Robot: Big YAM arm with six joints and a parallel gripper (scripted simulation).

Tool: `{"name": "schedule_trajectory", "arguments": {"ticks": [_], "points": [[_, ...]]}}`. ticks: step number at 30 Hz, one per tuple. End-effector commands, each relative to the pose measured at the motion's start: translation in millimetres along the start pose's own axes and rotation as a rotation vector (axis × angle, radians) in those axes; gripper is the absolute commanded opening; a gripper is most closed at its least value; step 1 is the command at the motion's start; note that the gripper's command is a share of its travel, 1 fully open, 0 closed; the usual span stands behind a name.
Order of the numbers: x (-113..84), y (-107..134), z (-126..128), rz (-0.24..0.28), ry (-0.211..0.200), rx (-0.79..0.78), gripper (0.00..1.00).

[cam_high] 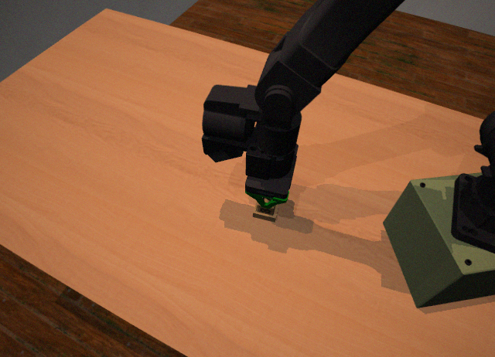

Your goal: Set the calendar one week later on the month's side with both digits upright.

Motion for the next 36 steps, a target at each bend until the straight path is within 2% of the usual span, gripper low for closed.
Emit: {"name": "schedule_trajectory", "arguments": {"ticks": [1, 36], "points": [[2.3, -6.3, -1.5, -0.018, 0.0, -0.004, 0.46], [0.8, -10.6, -0.3, -0.026, -0.001, -0.004, 0.46]]}}
Point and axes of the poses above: the point where the finger pads meet when closed, its own x axis out along the fingers, its own z axis across the jaws, y = z × x, the point moved 9 cm from there along -x, back along the fingers, and after that the axes turned 11 degrees about x, right-handed, at the moved point
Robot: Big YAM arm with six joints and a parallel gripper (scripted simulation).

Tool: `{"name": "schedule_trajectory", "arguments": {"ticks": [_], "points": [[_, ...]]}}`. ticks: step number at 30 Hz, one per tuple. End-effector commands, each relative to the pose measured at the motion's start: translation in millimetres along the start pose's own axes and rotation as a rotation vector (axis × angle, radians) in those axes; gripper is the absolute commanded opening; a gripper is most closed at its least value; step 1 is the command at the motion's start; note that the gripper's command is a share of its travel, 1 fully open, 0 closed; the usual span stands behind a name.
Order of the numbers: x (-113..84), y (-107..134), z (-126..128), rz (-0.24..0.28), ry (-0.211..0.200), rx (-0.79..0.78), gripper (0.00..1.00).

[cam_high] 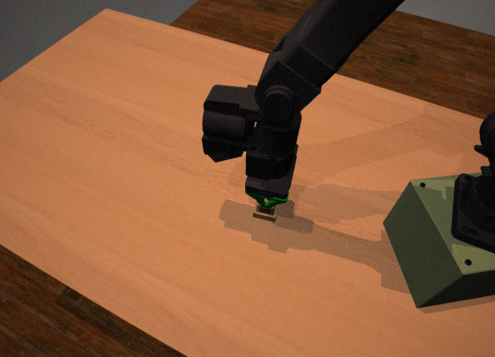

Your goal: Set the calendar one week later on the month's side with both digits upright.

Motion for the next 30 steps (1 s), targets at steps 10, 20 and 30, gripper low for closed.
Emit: {"name": "schedule_trajectory", "arguments": {"ticks": [10, 20, 30], "points": [[0.8, -10.6, -0.3, -0.026, -0.001, -0.004, 0.46], [-0.6, -14.2, 0.7, -0.033, -0.003, -0.003, 0.46], [-1.2, -15.9, 1.1, -0.036, -0.004, -0.003, 0.46]]}}
Point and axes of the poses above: the point where the finger pads meet when closed, its own x axis out along the fingers, its own z axis across the jaws, y = z × x, the point moved 9 cm from there along -x, back along the fingers, and after that the axes turned 11 degrees about x, right-handed, at the moved point
